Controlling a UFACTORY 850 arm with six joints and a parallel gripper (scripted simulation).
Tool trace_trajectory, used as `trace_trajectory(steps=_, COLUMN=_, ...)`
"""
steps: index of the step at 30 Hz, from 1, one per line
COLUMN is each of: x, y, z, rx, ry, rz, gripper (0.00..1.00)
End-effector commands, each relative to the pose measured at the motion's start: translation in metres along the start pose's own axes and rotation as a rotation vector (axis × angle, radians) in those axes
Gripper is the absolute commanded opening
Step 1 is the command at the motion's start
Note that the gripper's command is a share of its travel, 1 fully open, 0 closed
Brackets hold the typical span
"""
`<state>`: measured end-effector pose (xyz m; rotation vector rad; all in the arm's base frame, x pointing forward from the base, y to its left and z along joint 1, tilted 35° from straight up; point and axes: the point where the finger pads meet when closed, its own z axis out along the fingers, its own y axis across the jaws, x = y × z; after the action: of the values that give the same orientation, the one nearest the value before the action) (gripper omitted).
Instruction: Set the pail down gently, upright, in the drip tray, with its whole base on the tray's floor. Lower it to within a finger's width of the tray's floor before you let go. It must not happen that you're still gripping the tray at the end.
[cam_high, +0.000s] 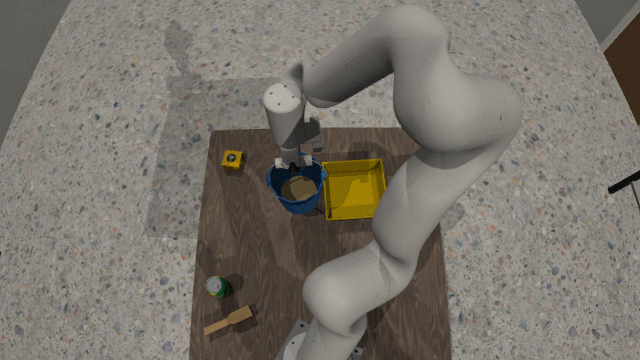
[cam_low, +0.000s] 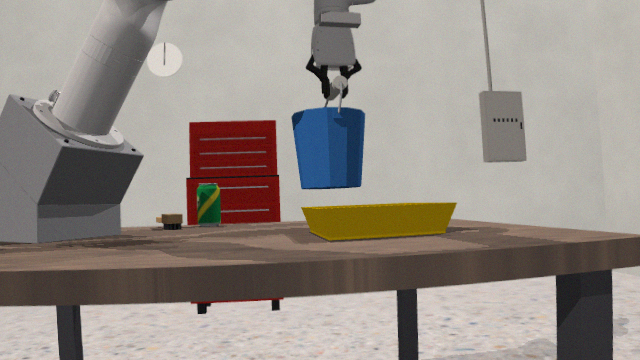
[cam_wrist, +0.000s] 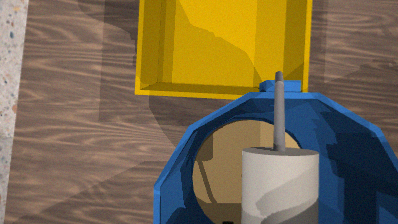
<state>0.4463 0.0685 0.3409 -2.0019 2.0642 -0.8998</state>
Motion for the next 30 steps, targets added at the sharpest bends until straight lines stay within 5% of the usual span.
trace_trajectory(steps=1, x=0.013, y=-0.003, z=-0.001, rx=0.001, ry=-0.001, rz=0.001, gripper=0.0)
trace_trajectory(steps=30, x=0.088, y=-0.012, z=-0.001, rx=0.001, ry=-0.001, rz=0.0, gripper=0.0)
